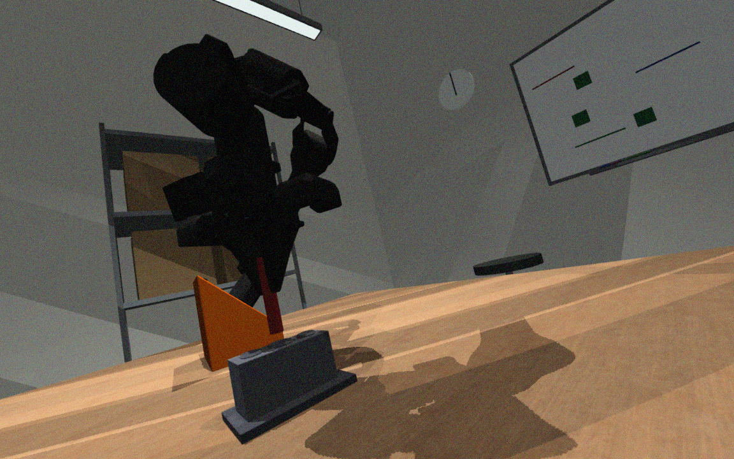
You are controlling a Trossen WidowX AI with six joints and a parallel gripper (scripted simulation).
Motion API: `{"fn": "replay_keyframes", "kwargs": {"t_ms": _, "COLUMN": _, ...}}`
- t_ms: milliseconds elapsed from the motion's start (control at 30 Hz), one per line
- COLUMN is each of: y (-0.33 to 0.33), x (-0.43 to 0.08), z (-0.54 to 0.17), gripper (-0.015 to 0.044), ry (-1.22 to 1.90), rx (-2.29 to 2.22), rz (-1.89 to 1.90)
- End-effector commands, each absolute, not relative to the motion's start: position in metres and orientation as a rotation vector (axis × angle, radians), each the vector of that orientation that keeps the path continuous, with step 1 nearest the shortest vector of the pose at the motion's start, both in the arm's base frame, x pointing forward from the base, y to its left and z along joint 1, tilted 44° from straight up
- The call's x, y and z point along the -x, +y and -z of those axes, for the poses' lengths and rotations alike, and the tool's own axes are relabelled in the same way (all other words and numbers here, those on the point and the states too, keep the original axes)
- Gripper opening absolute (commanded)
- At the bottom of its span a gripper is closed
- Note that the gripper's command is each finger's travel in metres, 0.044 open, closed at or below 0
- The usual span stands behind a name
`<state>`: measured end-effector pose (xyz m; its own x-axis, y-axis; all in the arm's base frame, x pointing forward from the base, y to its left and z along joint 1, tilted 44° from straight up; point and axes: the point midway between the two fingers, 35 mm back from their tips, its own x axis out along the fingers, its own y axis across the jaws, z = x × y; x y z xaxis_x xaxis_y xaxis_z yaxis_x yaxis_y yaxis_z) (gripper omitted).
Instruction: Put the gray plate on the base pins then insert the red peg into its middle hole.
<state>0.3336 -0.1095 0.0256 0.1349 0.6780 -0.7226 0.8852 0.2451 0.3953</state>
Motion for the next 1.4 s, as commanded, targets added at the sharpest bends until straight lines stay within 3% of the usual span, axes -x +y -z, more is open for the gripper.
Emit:
{"fn": "replay_keyframes", "kwargs": {"t_ms": 0, "y": -0.1059, "x": -0.3340, "z": -0.0221, "gripper": 0.0000, "ry": 1.601, "rx": -1.490, "rz": 0.283}}
{"fn": "replay_keyframes", "kwargs": {"t_ms": 1367, "y": -0.0972, "x": -0.3322, "z": -0.0152, "gripper": 0.0000, "ry": 1.601, "rx": -1.478, "rz": 0.276}}
